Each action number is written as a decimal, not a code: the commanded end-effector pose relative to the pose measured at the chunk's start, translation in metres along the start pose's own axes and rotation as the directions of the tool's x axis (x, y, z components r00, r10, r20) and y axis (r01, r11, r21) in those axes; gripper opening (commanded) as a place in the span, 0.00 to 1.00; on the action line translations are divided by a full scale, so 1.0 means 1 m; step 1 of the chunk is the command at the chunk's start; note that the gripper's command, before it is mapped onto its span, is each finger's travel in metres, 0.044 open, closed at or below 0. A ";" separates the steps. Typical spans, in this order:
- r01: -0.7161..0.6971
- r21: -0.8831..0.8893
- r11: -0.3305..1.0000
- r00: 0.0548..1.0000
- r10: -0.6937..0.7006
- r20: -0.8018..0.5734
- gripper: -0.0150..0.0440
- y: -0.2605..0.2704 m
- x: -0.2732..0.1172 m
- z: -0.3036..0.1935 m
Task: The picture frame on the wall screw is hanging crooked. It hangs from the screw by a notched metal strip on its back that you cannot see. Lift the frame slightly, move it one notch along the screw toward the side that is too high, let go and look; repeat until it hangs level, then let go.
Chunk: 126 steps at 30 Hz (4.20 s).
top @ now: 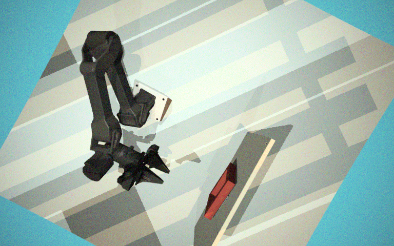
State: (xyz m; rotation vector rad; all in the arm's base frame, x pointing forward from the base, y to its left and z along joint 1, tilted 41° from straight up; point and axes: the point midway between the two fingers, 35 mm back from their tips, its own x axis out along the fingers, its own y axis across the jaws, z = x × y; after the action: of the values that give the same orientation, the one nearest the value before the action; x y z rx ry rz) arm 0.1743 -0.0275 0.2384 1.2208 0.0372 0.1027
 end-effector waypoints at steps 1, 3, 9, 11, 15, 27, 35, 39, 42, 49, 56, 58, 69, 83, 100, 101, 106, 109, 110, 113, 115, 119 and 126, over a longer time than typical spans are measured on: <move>0.000 -0.004 1.000 1.000 0.000 -0.015 0.69 0.003 -0.005 -0.008; 0.011 0.031 0.999 1.000 -0.011 0.004 0.69 0.002 -0.002 -0.003; 0.054 0.142 0.988 0.998 -0.058 0.022 0.69 0.005 -0.005 -0.009; 0.054 0.142 0.988 0.998 -0.058 0.022 0.69 0.005 -0.005 -0.009; 0.054 0.142 0.988 0.998 -0.058 0.022 0.69 0.005 -0.005 -0.009; 0.054 0.142 0.988 0.998 -0.058 0.022 0.69 0.005 -0.005 -0.009; 0.054 0.142 0.988 0.998 -0.058 0.022 0.69 0.005 -0.005 -0.009; 0.054 0.142 0.988 0.998 -0.058 0.022 0.69 0.005 -0.005 -0.009; 0.054 0.142 0.988 0.998 -0.058 0.022 0.69 0.005 -0.005 -0.009; 0.054 0.142 0.988 0.998 -0.058 0.022 0.69 0.005 -0.005 -0.009; 0.054 0.142 0.988 0.998 -0.058 0.022 0.69 0.005 -0.005 -0.009; 0.054 0.142 0.988 0.998 -0.058 0.022 0.69 0.005 -0.005 -0.009; 0.054 0.142 0.988 0.998 -0.058 0.022 0.69 0.005 -0.005 -0.009; 0.054 0.142 0.988 0.998 -0.058 0.022 0.69 0.005 -0.005 -0.009; 0.033 -0.006 0.999 0.999 -0.032 0.035 0.69 -0.021 0.041 0.009; 0.028 -0.022 0.999 0.999 -0.027 0.038 0.69 -0.025 0.047 0.008; 0.017 -0.062 0.998 0.999 -0.014 0.046 0.69 -0.032 0.062 0.002; 0.017 -0.062 0.998 0.999 -0.014 0.046 0.69 -0.032 0.062 0.002; 0.017 -0.062 0.998 0.999 -0.014 0.046 0.69 -0.032 0.062 0.002; 0.017 -0.062 0.998 0.999 -0.014 0.046 0.69 -0.032 0.066 0.002; 0.017 -0.062 0.998 0.999 -0.014 0.046 0.69 -0.032 0.066 0.002; 0.017 -0.062 0.998 0.999 -0.014 0.046 0.69 -0.032 0.066 0.002; 0.016 -0.061 0.998 0.999 -0.013 0.047 0.69 -0.030 0.079 0.005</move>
State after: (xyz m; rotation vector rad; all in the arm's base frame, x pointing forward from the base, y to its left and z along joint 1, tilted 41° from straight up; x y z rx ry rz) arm 0.2476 -0.0335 0.2117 1.1660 0.0048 0.0664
